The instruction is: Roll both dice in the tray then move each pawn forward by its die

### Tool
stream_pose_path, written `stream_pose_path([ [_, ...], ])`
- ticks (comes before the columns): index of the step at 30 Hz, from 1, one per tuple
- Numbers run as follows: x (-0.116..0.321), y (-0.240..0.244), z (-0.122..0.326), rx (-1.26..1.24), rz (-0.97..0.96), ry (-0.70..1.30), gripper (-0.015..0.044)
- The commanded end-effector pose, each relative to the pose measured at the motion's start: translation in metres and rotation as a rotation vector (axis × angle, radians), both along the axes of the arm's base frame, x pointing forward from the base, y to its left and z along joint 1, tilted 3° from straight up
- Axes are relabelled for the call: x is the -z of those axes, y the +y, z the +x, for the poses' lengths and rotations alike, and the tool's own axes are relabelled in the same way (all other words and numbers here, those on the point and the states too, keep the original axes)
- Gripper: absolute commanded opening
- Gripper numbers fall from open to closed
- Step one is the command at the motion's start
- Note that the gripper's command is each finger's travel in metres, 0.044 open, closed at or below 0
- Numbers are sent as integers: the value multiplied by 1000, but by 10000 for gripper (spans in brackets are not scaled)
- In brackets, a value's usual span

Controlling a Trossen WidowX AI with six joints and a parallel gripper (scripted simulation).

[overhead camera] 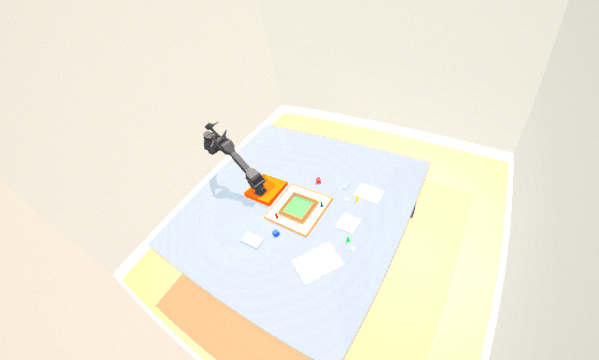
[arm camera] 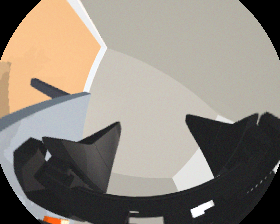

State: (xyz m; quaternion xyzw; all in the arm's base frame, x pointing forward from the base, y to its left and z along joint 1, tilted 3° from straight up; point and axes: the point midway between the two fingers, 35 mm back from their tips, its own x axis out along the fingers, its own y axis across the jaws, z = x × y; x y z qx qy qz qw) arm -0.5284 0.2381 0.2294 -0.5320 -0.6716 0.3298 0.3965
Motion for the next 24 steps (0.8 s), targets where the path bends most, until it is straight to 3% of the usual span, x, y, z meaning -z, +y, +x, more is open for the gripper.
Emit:
stream_pose_path([
  [1,0,1,0,0,0,1,374],
  [5,-1,30,8,1,3,13,275],
  [13,3,141,61,30,-45,70,275],
  [24,28,280,211,188,-235,209,275],
])
